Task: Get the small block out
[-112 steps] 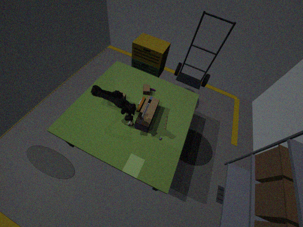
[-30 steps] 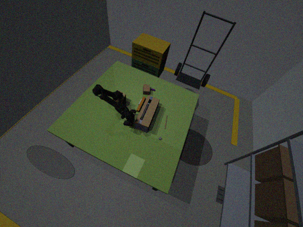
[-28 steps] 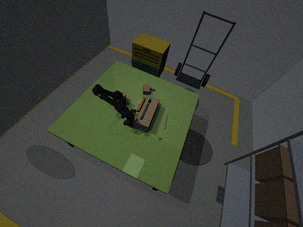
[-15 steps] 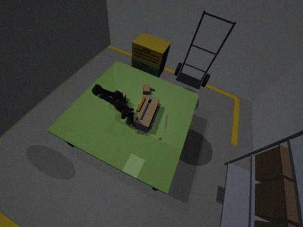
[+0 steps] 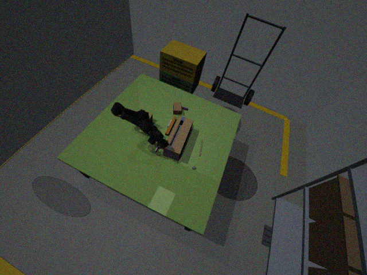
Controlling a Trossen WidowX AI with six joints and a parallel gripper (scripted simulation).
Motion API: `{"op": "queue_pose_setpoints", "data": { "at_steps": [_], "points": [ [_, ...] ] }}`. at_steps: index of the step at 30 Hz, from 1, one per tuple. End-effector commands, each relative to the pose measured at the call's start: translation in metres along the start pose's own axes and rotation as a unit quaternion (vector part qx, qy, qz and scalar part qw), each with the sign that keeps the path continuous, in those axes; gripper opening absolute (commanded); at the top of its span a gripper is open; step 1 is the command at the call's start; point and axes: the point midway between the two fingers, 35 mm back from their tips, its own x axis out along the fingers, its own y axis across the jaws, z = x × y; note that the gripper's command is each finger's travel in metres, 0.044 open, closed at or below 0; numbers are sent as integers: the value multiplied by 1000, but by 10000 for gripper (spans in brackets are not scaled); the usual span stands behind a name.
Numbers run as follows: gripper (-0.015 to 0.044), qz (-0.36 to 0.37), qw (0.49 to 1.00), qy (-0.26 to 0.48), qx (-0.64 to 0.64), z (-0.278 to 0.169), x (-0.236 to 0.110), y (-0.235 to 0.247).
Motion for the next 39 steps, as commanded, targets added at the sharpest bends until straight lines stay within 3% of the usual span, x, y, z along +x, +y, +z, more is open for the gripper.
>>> {"op": "queue_pose_setpoints", "data": {
  "at_steps": [1,10,19,29,39],
  "points": [
    [0,0,998,-4,-67,-2,-3,0],
    [0,-6,969,-9,-247,-8,-9,-3],
    [0,-12,907,-14,-420,-14,-15,-6],
    [0,-19,803,-19,-595,-19,-22,-9],
    [0,-28,665,-23,-746,-24,-30,-12]
  ]
}}
